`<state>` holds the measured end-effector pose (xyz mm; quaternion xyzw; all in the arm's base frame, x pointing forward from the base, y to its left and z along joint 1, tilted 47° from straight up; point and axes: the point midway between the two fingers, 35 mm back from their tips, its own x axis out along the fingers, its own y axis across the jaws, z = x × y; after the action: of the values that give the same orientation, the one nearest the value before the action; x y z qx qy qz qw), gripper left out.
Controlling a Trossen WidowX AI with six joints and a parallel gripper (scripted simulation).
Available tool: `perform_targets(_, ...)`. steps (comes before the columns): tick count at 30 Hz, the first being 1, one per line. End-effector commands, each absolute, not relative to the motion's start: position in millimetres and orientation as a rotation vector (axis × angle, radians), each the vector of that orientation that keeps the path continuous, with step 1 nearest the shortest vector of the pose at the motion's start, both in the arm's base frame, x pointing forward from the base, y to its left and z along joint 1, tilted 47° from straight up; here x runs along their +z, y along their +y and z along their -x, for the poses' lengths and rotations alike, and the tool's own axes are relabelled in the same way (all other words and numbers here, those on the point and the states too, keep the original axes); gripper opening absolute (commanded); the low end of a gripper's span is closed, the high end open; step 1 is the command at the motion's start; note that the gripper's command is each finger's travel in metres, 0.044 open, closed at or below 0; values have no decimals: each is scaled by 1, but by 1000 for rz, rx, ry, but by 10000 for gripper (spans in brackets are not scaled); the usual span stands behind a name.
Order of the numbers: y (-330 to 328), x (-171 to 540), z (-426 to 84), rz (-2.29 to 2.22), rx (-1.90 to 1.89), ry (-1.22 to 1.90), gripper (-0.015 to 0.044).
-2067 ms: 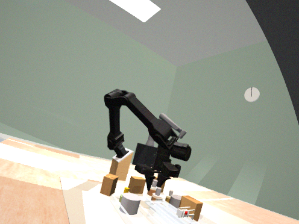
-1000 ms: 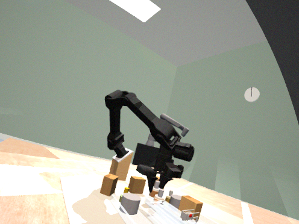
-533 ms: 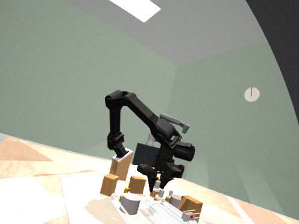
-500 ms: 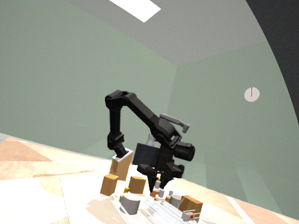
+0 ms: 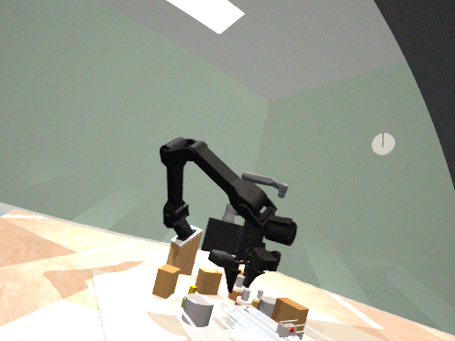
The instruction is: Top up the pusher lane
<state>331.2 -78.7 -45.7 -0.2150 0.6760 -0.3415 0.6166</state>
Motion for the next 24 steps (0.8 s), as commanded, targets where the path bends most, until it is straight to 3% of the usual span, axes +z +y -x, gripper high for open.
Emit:
perform_targets(1, -80, -42, -342, 493, -796, 1518, 0)
perform_targets(24, -81, -42, -344, 493, -796, 1517, 0)
